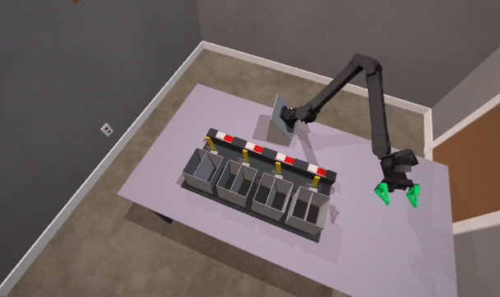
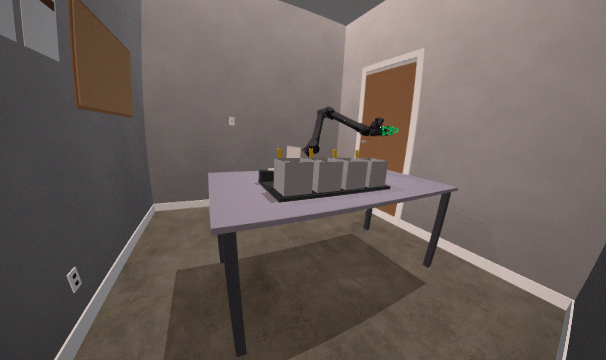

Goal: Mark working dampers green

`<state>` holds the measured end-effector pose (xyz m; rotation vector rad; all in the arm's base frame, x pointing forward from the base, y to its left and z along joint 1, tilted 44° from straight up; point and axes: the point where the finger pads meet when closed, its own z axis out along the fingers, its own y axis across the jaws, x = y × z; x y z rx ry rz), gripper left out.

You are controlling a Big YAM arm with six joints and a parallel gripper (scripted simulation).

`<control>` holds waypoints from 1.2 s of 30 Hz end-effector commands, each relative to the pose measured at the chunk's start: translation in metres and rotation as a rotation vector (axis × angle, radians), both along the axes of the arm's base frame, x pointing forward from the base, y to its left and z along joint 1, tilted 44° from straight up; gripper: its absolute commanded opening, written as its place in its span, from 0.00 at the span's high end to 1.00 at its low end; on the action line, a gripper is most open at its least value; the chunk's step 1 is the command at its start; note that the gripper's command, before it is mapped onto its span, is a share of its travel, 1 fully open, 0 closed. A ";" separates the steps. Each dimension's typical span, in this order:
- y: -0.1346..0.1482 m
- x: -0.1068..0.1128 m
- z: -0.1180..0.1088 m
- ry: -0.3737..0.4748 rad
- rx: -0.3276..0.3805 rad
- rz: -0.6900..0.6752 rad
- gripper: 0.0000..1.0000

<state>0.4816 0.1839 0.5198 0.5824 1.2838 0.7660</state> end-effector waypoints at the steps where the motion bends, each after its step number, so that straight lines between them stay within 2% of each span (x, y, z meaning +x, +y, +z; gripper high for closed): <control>1: -0.030 0.008 0.031 -0.030 -0.150 -0.062 0.00; 3: -0.045 0.010 0.035 -0.028 -0.215 -0.077 0.00; 8: -0.074 0.028 0.022 0.018 -0.379 -0.104 0.00; 10: -0.074 0.028 0.022 0.018 -0.379 -0.104 0.00; 11: -0.093 0.027 0.025 0.024 -0.457 -0.119 0.00; 16: -0.125 0.036 0.015 0.067 -0.607 -0.136 0.00; 24: -0.181 0.034 0.009 0.121 -0.842 -0.156 0.00; 27: -0.182 0.038 0.004 0.132 -0.848 -0.152 0.00; 28: -0.199 0.052 -0.013 0.193 -0.910 -0.137 0.00; 29: -0.209 0.066 -0.029 0.249 -0.934 -0.119 0.00; 36: -0.243 0.106 -0.082 0.426 -0.994 -0.050 0.00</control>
